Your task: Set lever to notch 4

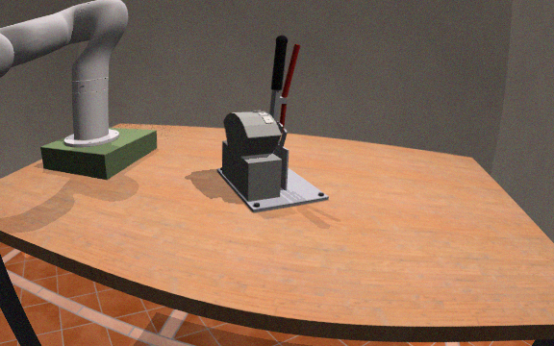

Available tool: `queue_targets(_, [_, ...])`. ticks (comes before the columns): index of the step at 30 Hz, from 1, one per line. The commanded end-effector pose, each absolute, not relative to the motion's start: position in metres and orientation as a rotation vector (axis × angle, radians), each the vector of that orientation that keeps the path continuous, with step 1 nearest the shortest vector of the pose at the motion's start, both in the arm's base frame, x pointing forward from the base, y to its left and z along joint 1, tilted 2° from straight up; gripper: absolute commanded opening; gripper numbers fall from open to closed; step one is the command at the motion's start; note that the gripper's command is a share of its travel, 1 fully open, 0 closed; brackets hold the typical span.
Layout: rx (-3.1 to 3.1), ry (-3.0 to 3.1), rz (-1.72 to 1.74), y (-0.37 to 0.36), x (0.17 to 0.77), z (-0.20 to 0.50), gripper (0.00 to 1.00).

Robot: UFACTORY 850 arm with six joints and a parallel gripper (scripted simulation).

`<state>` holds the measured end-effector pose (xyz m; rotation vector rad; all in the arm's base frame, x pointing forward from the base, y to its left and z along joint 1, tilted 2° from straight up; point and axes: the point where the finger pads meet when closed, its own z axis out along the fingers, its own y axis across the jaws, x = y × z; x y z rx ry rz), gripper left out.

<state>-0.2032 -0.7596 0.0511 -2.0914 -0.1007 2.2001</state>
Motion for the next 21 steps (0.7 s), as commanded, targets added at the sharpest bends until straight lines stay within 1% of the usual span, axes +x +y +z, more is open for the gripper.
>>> queue_targets(1, [-2.092, -0.098, 2.202, -0.76, -0.203, 0.053, 1.0])
queue_targets(18, [-2.093, -0.098, 2.201, -0.76, -0.203, 0.053, 1.0])
queue_targets(21, [-2.127, -0.088, 2.199, -0.764, -0.19, 0.055, 1.0])
